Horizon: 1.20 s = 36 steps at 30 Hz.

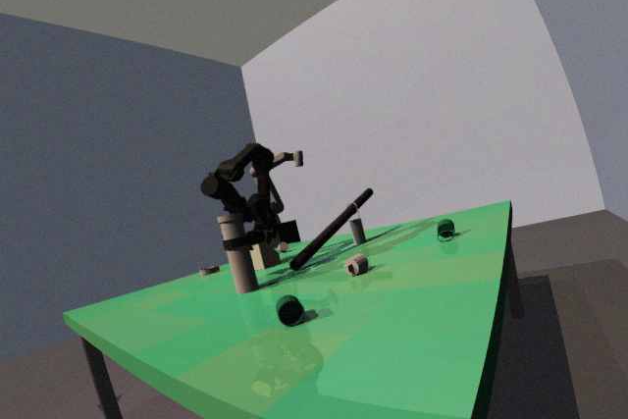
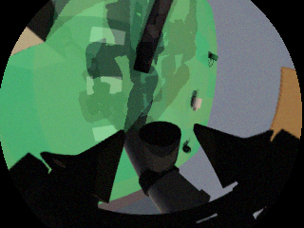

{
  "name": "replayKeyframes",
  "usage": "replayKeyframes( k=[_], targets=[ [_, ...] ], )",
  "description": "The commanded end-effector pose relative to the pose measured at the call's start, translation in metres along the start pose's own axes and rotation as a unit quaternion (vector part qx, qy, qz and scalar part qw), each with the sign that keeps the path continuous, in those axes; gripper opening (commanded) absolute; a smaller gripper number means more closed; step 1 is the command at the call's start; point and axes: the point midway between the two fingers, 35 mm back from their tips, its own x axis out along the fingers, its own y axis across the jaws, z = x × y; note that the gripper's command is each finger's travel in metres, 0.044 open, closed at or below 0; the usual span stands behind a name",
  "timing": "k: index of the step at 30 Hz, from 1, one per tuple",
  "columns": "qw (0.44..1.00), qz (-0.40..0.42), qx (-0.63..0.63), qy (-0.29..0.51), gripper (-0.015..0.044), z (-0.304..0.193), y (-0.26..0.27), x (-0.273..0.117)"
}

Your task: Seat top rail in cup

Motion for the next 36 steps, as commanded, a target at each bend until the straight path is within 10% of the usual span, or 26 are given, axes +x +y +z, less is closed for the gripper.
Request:
replayKeyframes(
  k=[1, 9, 23, 36],
  targets=[
    [1.0, 0.0, 0.004, -0.003, 0.044, 0.002, 0.001, 0.01],
    [1.0, -0.001, 0.003, -0.004, 0.044, 0.003, 0.001, 0.018],
    [1.0, -0.001, 0.003, -0.004, 0.0072, 0.003, 0.001, 0.018],
    [1.0, -0.001, 0.027, 0.009, 0.0, 0.003, -0.003, 0.021]
  ],
)
